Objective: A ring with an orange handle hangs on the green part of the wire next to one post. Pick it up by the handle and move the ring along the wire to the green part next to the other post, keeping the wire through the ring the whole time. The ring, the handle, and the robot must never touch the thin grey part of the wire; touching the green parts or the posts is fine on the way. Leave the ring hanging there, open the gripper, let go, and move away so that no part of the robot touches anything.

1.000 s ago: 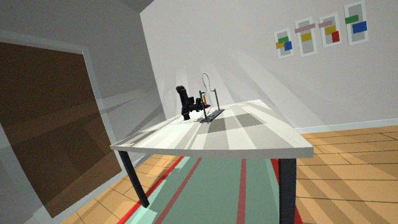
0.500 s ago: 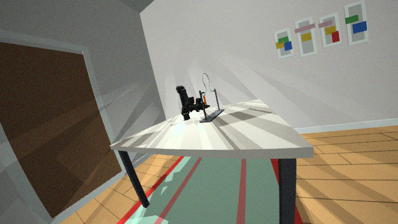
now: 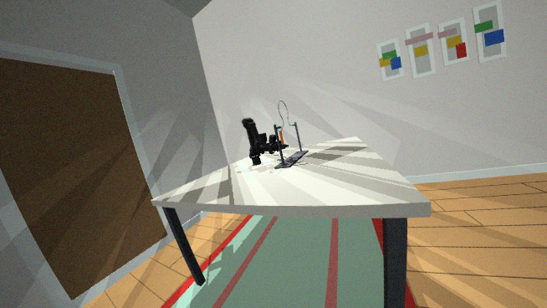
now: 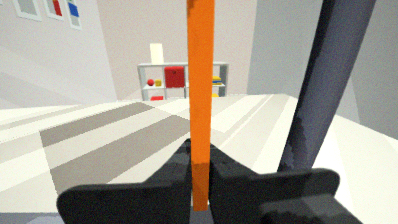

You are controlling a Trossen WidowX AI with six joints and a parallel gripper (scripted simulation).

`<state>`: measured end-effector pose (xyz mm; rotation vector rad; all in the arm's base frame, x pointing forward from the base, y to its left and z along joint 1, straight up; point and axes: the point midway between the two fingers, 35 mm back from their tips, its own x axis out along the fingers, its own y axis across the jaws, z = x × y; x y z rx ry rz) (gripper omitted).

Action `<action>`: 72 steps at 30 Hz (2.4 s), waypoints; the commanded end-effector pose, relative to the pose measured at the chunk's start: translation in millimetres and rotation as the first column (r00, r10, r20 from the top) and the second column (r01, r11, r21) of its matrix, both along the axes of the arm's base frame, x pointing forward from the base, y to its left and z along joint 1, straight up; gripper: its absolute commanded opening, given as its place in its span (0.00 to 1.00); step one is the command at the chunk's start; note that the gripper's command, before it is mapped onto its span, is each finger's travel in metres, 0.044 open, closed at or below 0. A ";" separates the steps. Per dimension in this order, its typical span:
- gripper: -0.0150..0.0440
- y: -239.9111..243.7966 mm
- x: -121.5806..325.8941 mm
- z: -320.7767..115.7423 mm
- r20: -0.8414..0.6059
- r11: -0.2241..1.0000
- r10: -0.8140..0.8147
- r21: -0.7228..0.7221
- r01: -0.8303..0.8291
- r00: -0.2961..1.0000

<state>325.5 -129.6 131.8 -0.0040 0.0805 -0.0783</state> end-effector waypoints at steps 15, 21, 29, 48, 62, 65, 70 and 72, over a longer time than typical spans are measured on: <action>0.00 -1.5 0.3 7.7 0.007 1.000 0.000 -0.005 0.000 1.000; 0.00 -1.5 0.3 7.7 0.007 1.000 0.000 -0.005 0.000 1.000; 0.00 6.0 0.9 7.7 0.008 1.000 0.001 -0.004 -0.001 1.000; 0.00 25.9 2.7 7.6 0.011 1.000 0.003 0.007 -0.003 1.000; 0.00 46.2 4.5 7.7 0.017 0.998 0.004 0.064 -0.005 1.000; 0.00 51.7 5.0 8.0 0.019 0.996 0.004 0.089 -0.006 1.000; 0.00 64.0 6.0 8.9 0.025 0.989 0.004 0.150 -0.008 1.000; 0.00 69.4 6.4 9.6 0.028 0.984 0.004 0.178 -0.009 1.000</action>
